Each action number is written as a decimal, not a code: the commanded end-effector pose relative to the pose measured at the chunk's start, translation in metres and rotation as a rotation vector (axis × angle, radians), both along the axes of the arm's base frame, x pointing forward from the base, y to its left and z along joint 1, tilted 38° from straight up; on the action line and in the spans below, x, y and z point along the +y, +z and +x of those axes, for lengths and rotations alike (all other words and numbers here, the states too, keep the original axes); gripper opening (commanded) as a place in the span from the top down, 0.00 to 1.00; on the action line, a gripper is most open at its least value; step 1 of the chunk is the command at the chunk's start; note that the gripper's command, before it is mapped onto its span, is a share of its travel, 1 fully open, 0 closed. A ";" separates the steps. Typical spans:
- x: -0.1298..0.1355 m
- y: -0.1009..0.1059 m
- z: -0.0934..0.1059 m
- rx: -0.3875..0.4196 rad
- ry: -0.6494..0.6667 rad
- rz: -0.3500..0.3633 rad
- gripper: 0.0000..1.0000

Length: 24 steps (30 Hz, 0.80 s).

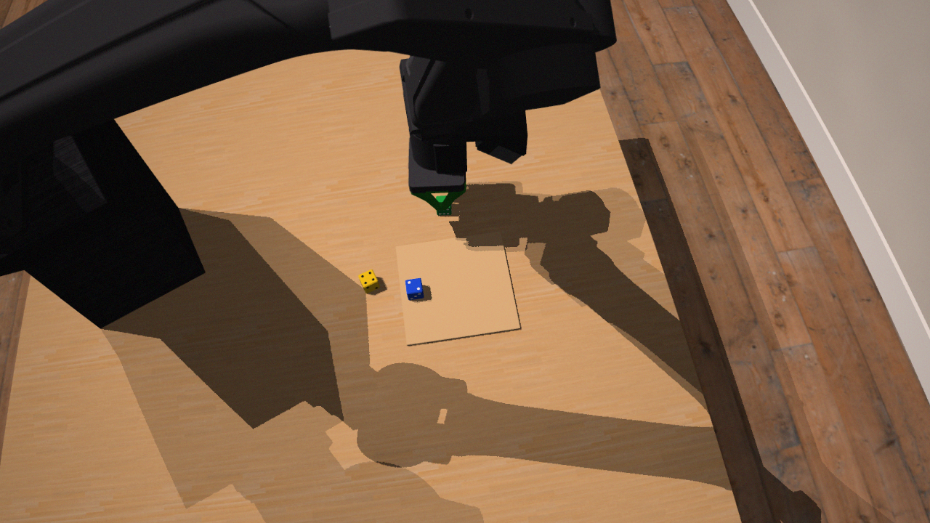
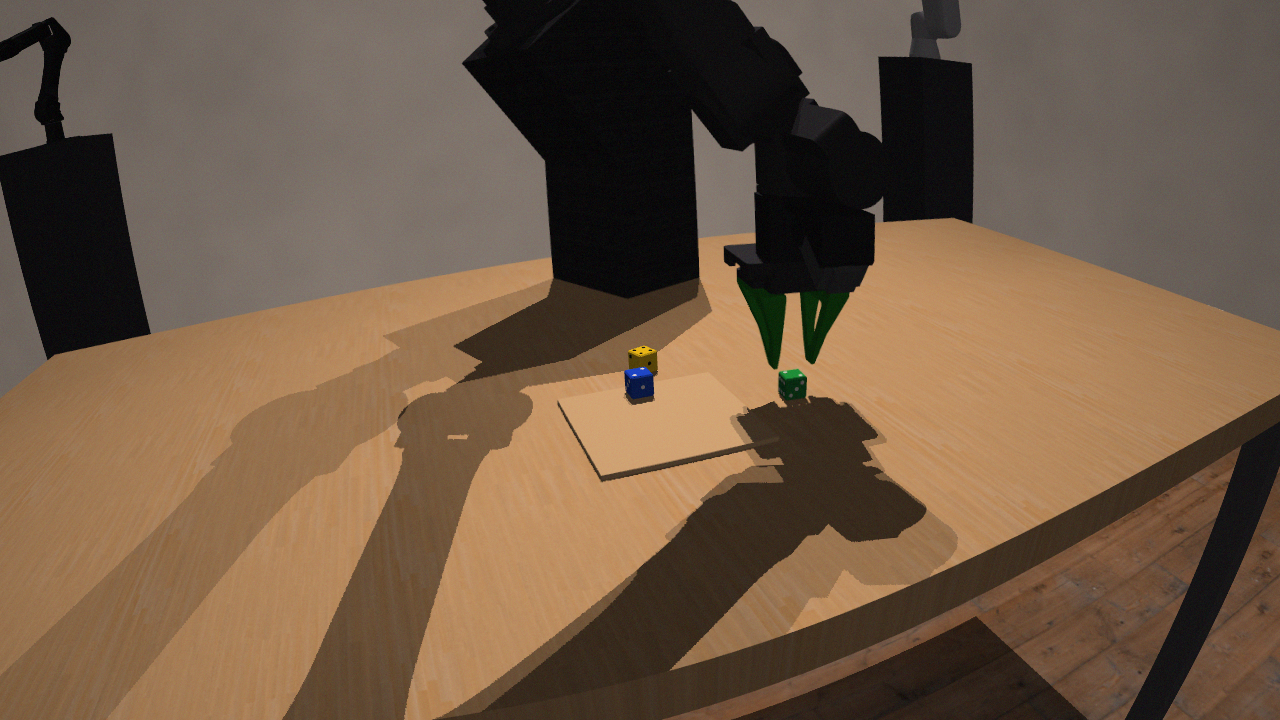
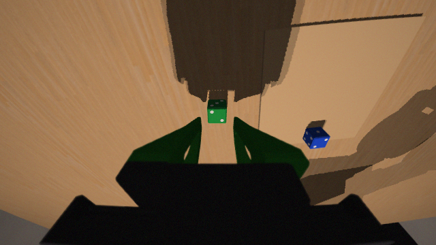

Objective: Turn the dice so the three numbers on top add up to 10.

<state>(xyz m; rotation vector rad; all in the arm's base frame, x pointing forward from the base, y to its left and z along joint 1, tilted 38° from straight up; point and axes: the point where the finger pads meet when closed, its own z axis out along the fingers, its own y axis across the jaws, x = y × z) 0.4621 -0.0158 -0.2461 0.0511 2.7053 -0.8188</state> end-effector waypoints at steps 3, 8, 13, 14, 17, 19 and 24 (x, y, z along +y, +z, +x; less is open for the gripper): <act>-0.002 -0.005 0.002 -0.003 0.008 0.001 0.66; 0.000 -0.010 0.005 -0.006 0.018 0.002 0.66; -0.006 0.001 0.019 -0.038 0.006 0.006 0.66; -0.010 -0.009 0.012 -0.019 0.002 0.003 0.66; -0.013 -0.018 0.008 -0.006 0.004 0.002 0.66; -0.004 -0.020 0.009 -0.006 0.026 0.002 0.66; -0.012 -0.015 0.017 -0.023 0.012 0.003 0.66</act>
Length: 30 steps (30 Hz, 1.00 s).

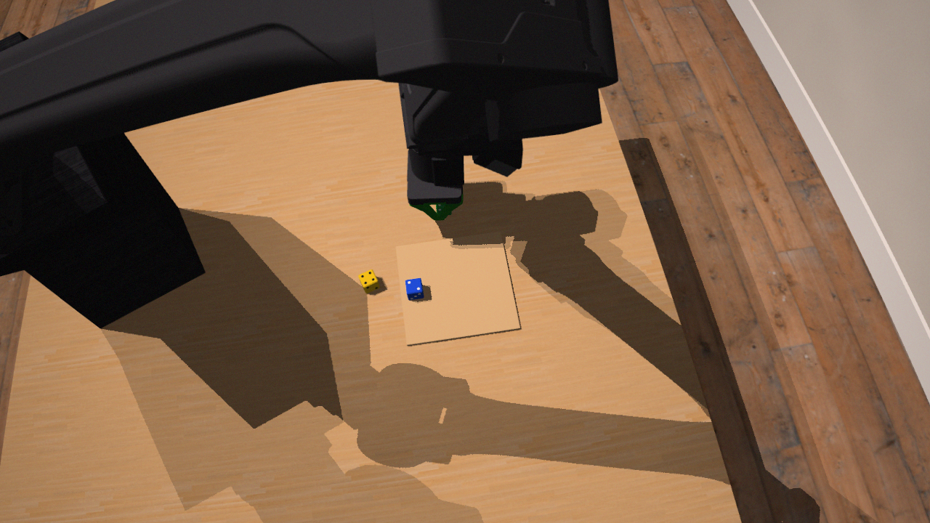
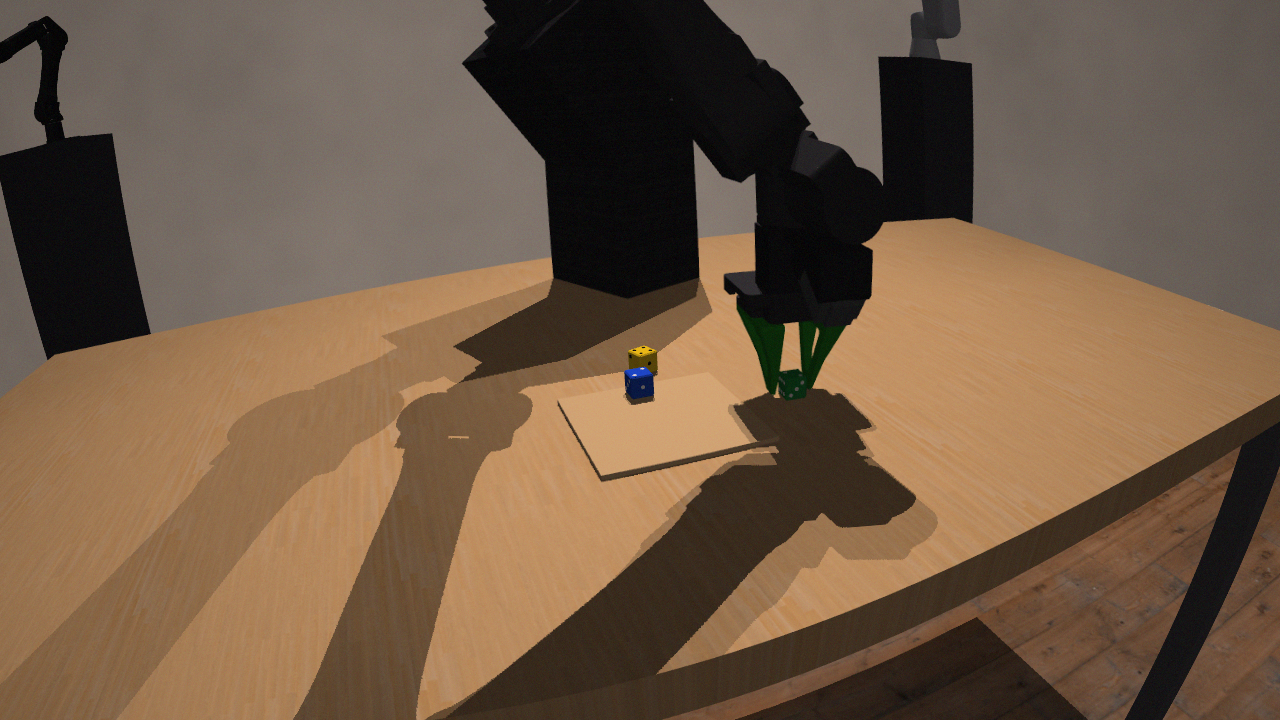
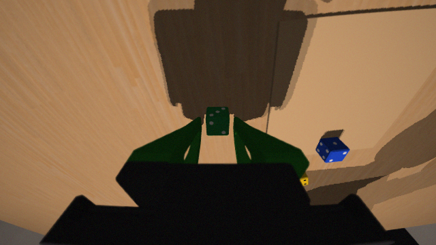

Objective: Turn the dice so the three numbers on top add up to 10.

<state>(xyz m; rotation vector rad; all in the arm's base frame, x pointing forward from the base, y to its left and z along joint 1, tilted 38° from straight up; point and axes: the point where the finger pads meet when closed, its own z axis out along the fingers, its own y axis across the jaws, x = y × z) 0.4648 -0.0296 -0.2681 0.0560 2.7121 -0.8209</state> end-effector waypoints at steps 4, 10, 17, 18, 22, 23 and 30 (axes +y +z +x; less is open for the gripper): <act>0.005 0.007 0.015 -0.030 0.024 0.003 0.66; 0.005 0.006 0.012 -0.026 0.024 0.002 0.66; 0.005 0.006 0.012 -0.026 0.024 0.002 0.66; 0.005 0.006 0.012 -0.026 0.024 0.002 0.66; 0.005 0.006 0.012 -0.026 0.024 0.002 0.66; 0.005 0.006 0.012 -0.026 0.024 0.002 0.66; 0.005 0.006 0.012 -0.026 0.024 0.002 0.66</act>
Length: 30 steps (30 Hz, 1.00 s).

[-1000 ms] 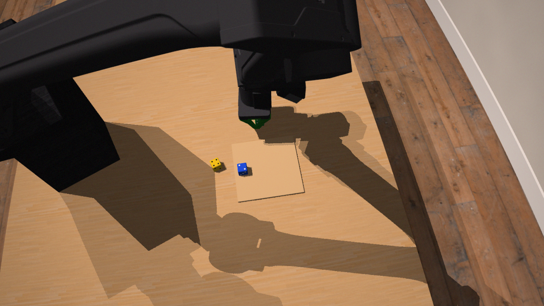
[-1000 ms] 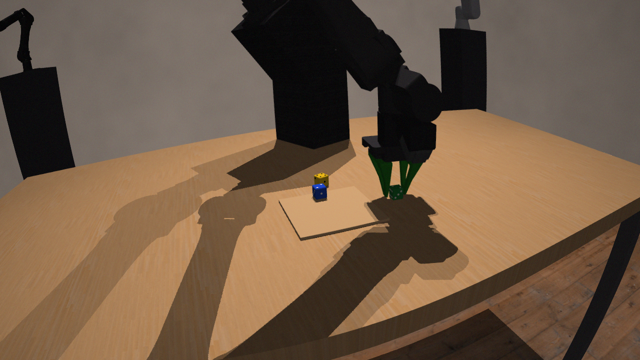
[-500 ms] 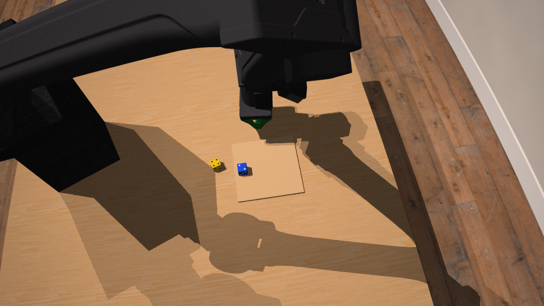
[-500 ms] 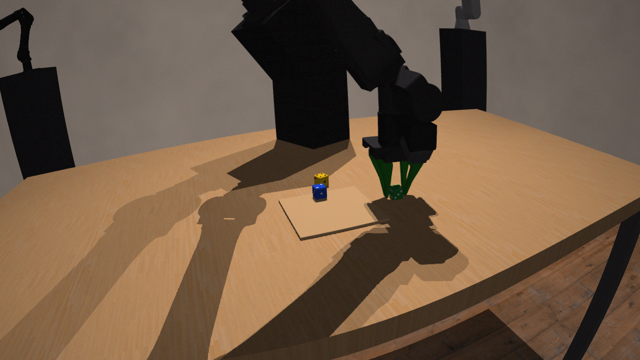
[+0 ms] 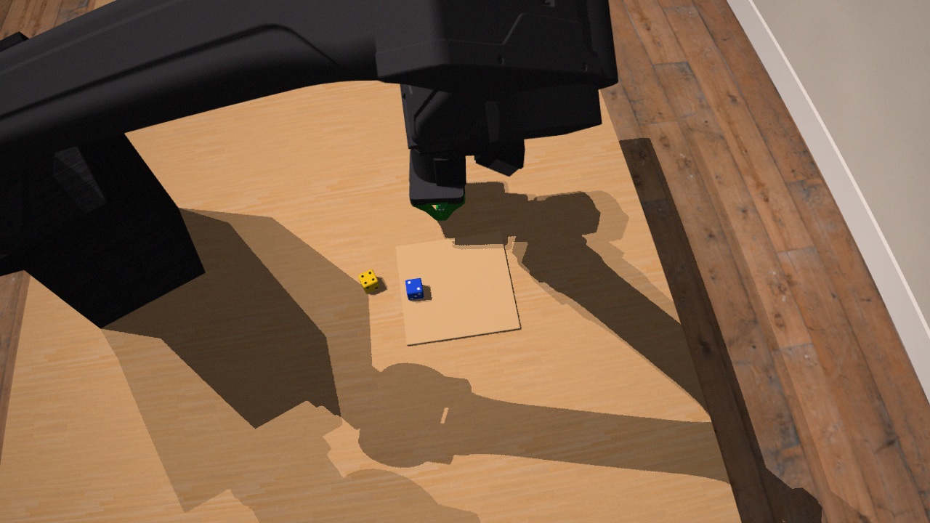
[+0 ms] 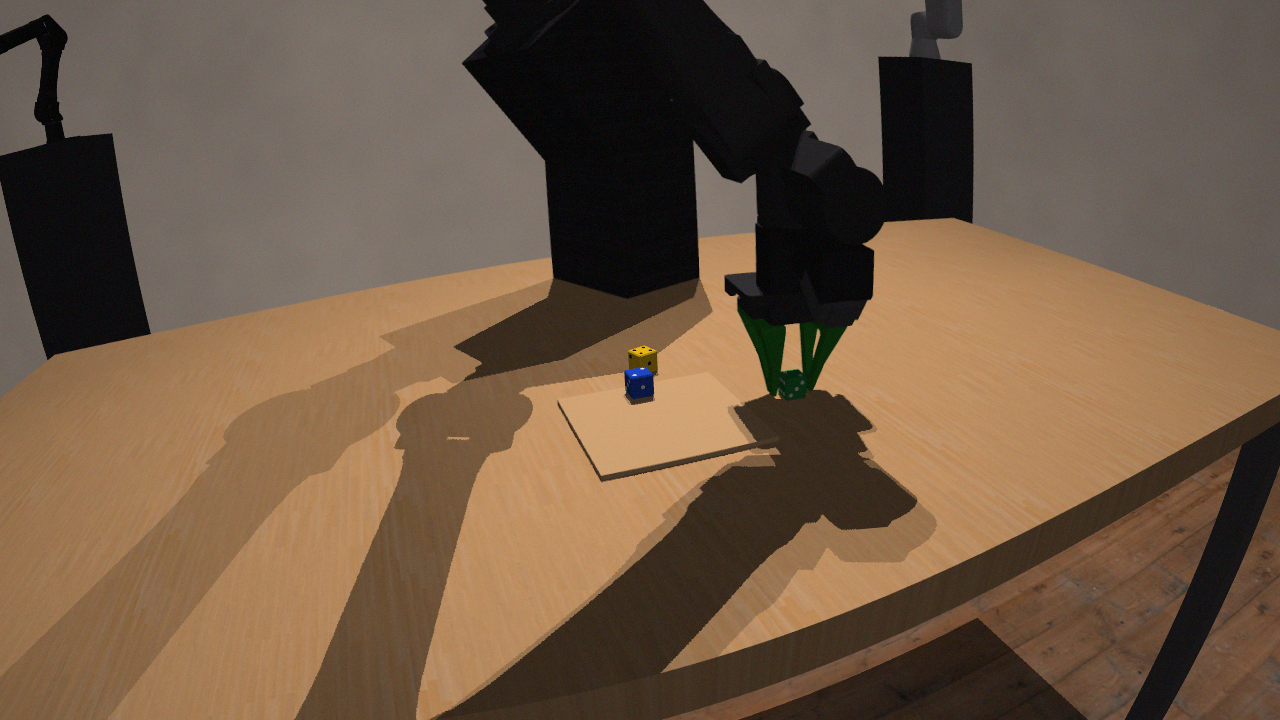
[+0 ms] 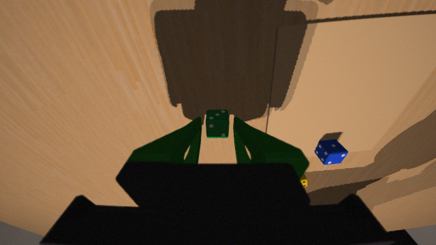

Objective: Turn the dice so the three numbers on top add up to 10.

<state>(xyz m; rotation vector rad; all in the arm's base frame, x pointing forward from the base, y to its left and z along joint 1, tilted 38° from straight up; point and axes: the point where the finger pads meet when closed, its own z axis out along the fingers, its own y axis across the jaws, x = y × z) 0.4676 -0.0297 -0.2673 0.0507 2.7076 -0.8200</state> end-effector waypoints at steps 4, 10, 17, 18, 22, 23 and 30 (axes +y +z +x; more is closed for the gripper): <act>0.005 0.005 0.010 -0.022 0.020 0.003 0.66; 0.005 0.005 0.010 -0.022 0.020 0.003 0.66; 0.005 0.005 0.010 -0.022 0.020 0.003 0.85; 0.005 0.005 0.010 -0.022 0.020 0.003 0.85; 0.005 0.005 0.010 -0.022 0.020 0.003 0.85; 0.005 0.005 0.010 -0.022 0.020 0.003 0.85; 0.005 0.005 0.010 -0.022 0.020 0.003 0.85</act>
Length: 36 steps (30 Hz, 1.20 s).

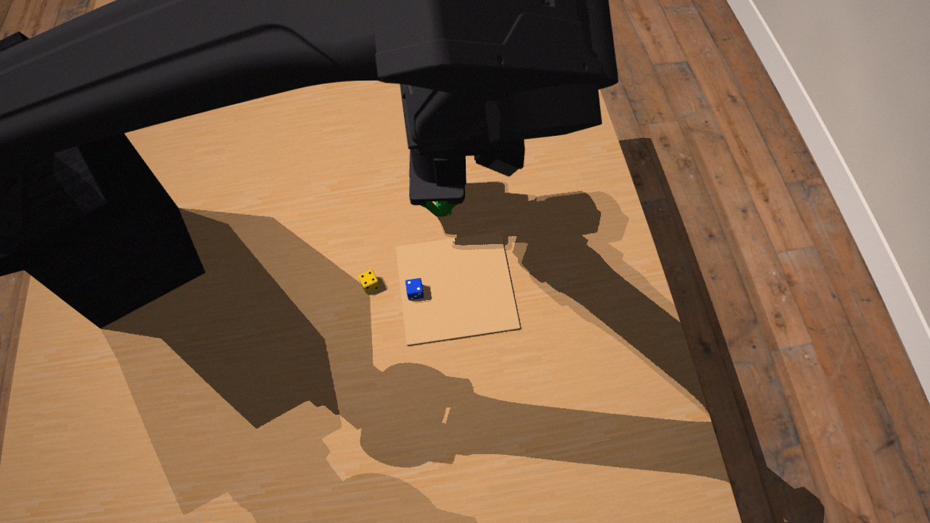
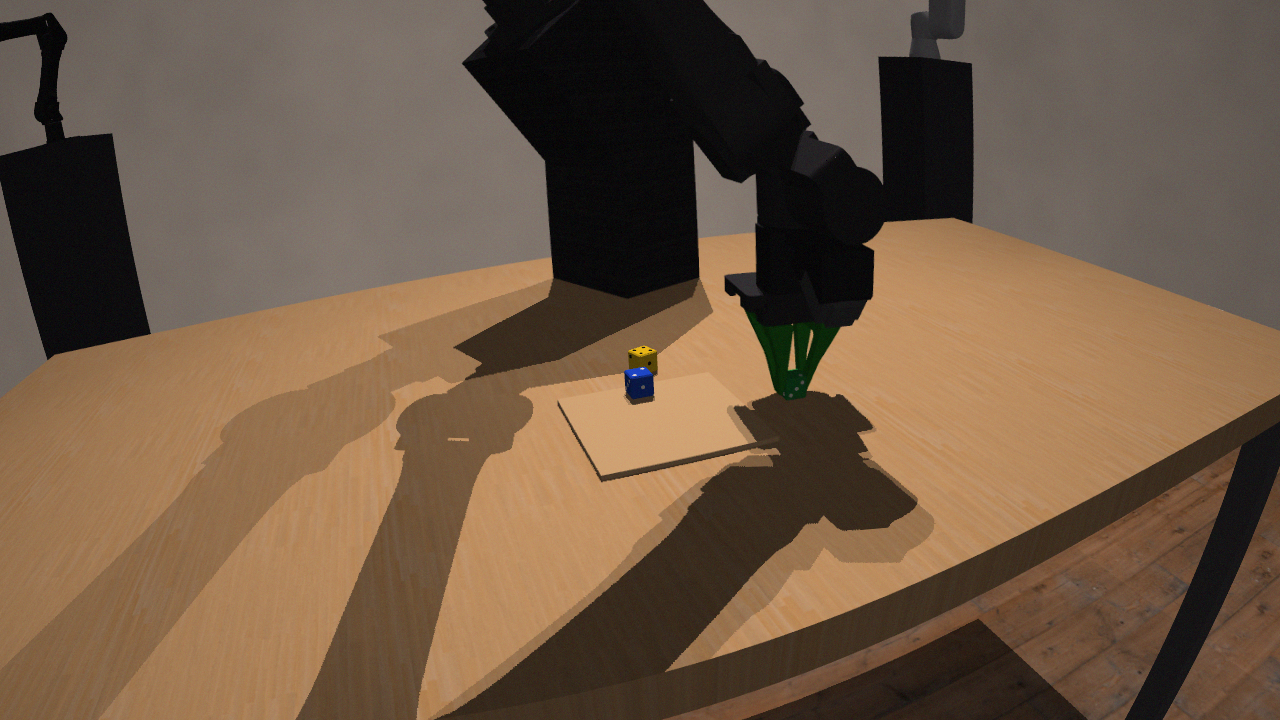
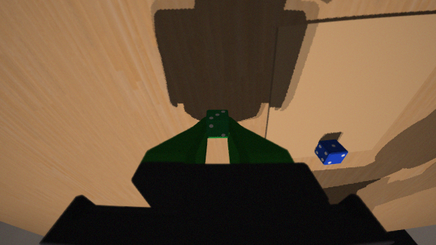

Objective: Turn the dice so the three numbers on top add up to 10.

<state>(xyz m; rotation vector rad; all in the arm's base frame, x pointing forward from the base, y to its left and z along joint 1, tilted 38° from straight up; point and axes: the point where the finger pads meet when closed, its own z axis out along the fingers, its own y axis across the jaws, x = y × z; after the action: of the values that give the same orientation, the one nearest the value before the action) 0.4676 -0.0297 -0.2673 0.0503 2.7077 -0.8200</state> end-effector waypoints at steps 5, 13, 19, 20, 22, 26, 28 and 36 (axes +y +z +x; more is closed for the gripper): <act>0.005 0.005 0.010 -0.022 0.019 0.003 0.85; 0.005 0.005 0.010 -0.022 0.019 0.003 0.85; 0.017 0.016 0.004 -0.018 0.021 0.005 0.85; 0.019 0.019 0.003 -0.018 0.021 0.004 0.85; 0.025 0.028 0.000 -0.020 0.021 0.003 0.85; 0.041 0.051 -0.008 -0.022 0.021 0.004 0.85; 0.049 0.063 -0.013 -0.022 0.021 0.004 0.85; 0.066 0.087 -0.023 -0.022 0.021 0.006 0.85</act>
<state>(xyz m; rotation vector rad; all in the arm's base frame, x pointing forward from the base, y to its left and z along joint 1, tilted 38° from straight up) 0.4483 0.0237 -0.1947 0.0097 2.6983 -0.8146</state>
